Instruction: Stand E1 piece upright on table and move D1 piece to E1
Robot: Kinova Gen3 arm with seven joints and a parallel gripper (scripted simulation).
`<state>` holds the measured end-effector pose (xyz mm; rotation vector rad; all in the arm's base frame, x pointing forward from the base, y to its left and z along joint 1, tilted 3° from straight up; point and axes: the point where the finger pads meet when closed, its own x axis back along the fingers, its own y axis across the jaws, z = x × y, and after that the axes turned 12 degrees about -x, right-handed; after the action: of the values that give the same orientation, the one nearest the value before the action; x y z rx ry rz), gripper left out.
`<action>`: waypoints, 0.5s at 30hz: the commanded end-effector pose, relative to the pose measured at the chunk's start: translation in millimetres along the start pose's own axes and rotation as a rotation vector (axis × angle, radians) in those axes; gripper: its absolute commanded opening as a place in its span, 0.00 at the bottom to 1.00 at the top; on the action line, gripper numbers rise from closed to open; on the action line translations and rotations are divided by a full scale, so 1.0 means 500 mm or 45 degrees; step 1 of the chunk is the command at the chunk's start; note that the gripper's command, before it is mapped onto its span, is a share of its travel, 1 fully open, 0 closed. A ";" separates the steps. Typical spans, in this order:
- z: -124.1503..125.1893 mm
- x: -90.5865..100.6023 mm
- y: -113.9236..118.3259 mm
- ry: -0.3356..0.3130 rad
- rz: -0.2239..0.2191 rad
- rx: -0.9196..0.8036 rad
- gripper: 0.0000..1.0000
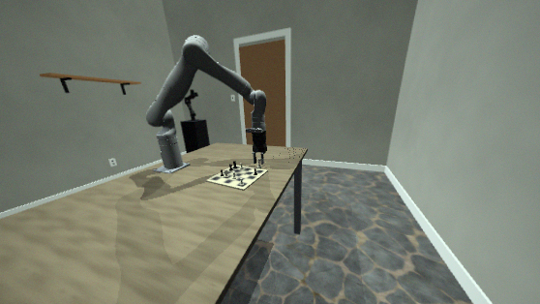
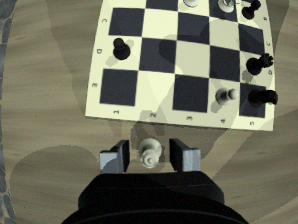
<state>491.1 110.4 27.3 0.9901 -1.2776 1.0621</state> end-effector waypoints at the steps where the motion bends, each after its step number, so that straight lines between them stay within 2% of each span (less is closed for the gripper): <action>1: -0.003 -0.003 -0.001 -0.003 0.006 -0.009 0.79; 7: -0.005 0.010 -0.005 -0.006 0.010 -0.011 0.79; 15: -0.006 0.081 -0.007 -0.009 0.012 -0.013 0.79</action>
<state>491.4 115.5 49.1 0.9828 -1.2872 1.0489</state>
